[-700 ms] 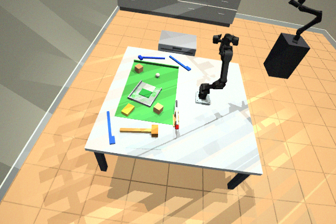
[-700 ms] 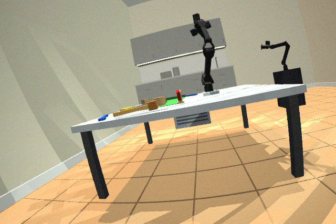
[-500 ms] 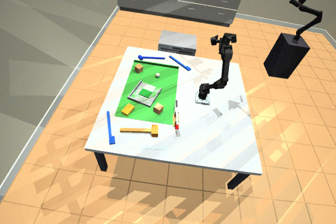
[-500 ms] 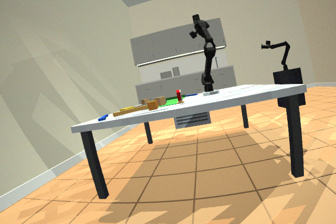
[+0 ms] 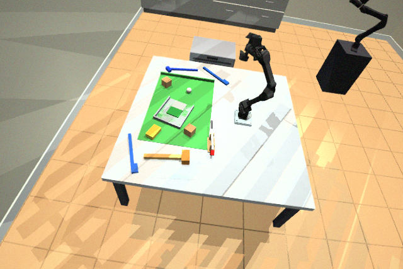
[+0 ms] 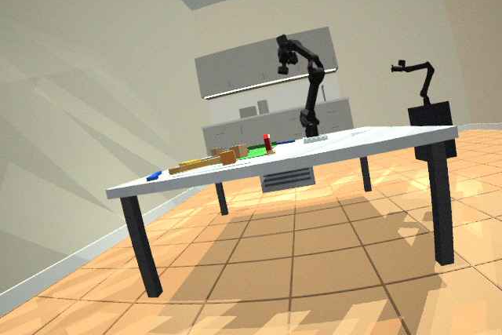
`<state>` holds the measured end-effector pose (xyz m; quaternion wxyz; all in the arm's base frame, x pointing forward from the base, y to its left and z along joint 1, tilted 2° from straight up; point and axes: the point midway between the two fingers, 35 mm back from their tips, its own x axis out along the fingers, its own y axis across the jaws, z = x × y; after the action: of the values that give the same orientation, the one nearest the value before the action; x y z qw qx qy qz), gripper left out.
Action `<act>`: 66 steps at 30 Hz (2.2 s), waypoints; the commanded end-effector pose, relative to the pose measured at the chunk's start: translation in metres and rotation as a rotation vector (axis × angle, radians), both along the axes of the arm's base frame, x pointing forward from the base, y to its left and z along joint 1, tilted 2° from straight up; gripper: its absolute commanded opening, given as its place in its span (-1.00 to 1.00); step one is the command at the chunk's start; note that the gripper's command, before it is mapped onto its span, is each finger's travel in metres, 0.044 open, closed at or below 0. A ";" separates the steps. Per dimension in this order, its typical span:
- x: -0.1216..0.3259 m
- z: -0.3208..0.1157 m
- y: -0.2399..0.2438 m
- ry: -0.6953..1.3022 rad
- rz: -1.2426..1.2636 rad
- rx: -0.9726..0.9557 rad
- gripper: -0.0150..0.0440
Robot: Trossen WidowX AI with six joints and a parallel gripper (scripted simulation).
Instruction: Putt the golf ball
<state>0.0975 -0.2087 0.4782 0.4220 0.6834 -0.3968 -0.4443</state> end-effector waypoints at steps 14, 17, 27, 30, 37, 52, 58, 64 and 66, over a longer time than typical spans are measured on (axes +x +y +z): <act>0.161 -0.123 0.060 0.993 1.062 -0.267 1.00; 0.176 -0.141 0.079 1.112 1.225 -0.360 1.00; 0.210 -0.205 0.149 1.429 1.758 -0.760 1.00; 0.214 -0.223 0.173 1.497 1.912 -0.912 1.00; 0.211 -0.265 0.229 1.595 2.250 -1.341 1.00; 0.160 -0.351 0.335 1.158 2.804 -2.591 1.00; 0.142 -0.368 0.354 0.879 2.835 -2.915 1.00; 0.144 -0.368 0.355 0.879 2.835 -2.915 1.00; 0.144 -0.368 0.355 0.879 2.835 -2.915 1.00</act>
<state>0.2449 0.1438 0.1129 -0.5615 0.4322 -0.4139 -0.5715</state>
